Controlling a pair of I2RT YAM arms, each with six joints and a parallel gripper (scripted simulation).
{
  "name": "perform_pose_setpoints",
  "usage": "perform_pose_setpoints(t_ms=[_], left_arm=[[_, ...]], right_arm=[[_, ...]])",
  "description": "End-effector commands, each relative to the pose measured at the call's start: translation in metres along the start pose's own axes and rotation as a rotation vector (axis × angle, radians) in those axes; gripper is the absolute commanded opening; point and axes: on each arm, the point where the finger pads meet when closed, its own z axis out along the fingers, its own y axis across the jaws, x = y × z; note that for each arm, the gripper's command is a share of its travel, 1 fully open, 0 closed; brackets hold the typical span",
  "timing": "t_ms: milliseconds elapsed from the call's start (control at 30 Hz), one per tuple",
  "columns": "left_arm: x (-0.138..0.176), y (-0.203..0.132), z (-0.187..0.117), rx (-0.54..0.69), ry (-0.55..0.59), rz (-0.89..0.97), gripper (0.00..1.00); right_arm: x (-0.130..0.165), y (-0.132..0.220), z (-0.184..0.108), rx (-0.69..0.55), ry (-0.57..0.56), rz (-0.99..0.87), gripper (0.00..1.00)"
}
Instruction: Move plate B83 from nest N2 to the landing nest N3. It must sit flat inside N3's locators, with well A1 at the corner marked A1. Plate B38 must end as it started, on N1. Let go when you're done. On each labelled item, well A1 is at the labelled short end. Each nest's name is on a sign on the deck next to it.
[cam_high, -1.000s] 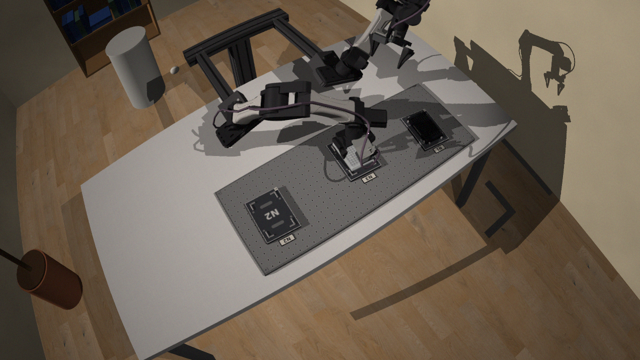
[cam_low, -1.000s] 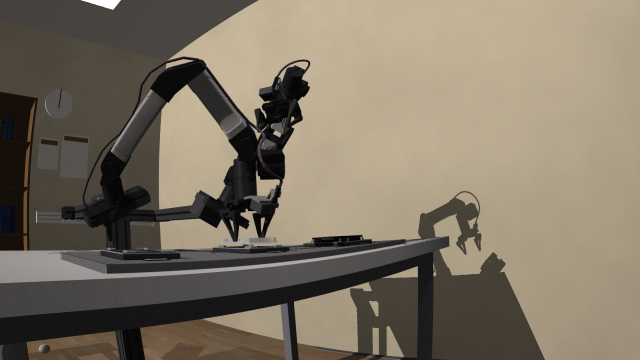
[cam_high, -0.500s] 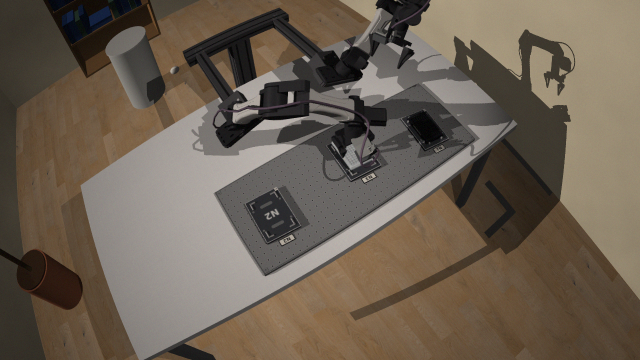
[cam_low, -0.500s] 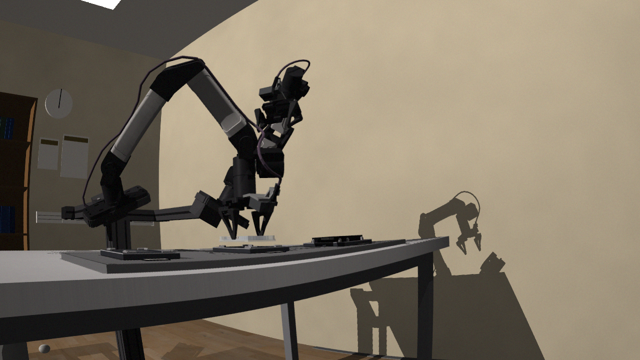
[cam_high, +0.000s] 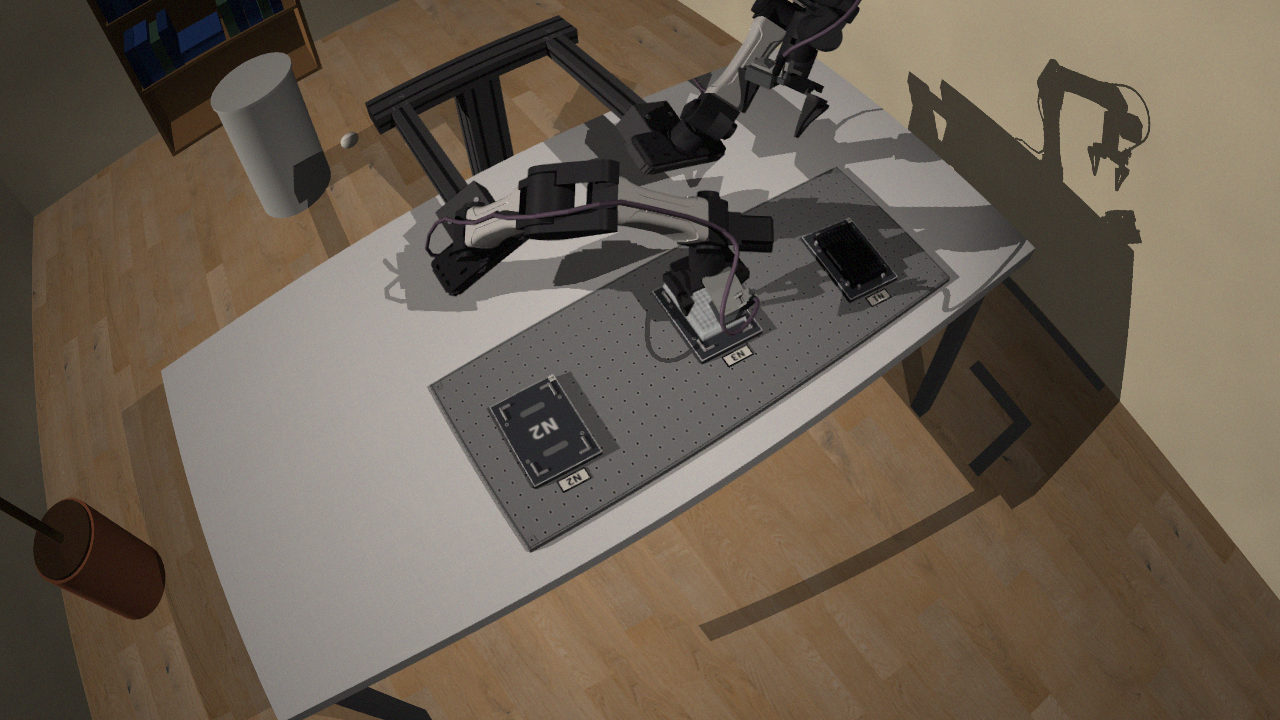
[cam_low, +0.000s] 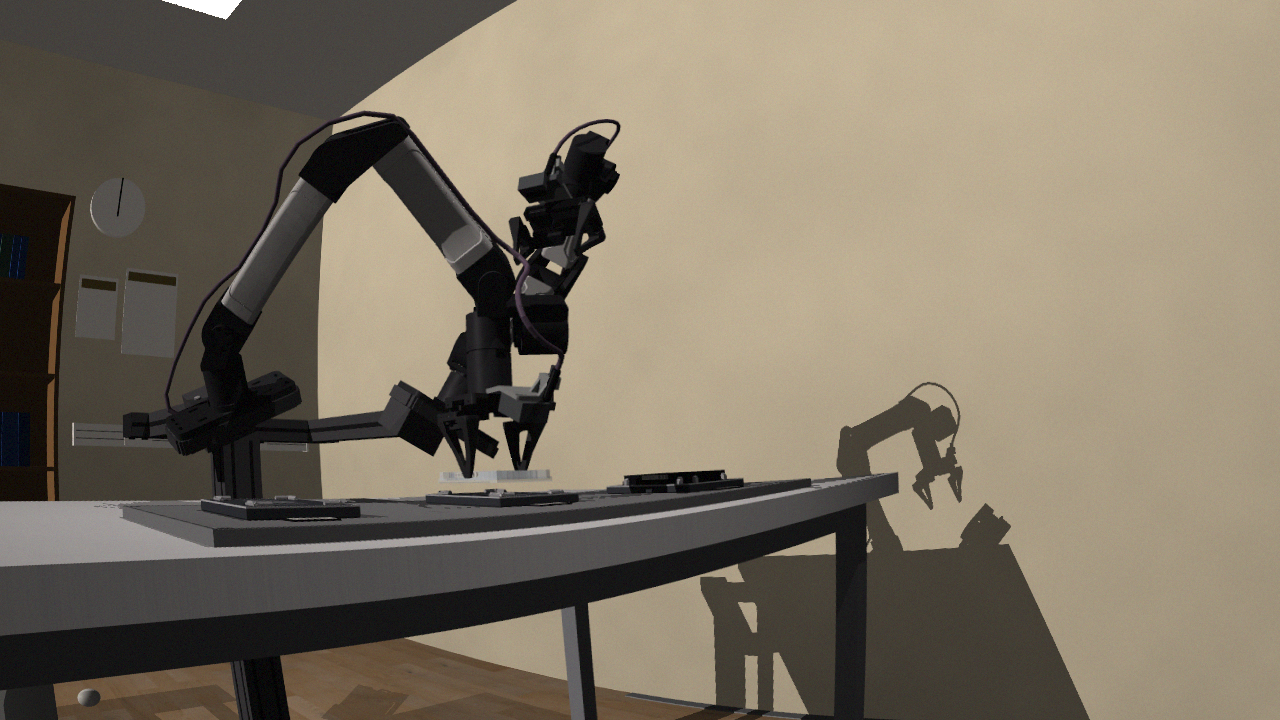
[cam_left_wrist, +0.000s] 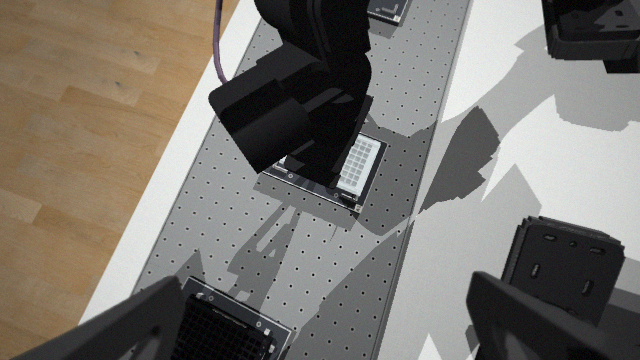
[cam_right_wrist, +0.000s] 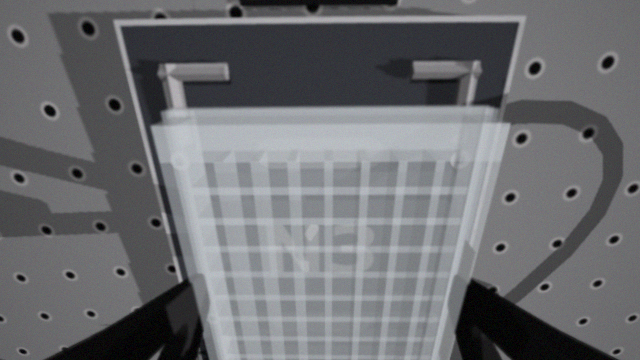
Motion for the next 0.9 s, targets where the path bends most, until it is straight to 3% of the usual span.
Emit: perform_pose_setpoints(t_ms=[0,567,867], left_arm=[[-0.002,0.001,-0.002,0.004,-0.005,0.0,1.0],[-0.002,0.001,-0.002,0.004,-0.005,0.0,1.0],[-0.002,0.001,-0.002,0.004,-0.005,0.0,1.0]], right_arm=[[-0.02,0.003,-0.014,-0.034,-0.027,0.028,0.8],[-0.008,0.006,-0.009,-0.025,-0.019,0.009,0.8],[-0.01,0.008,0.012,-0.03,0.005,0.01,0.8]])
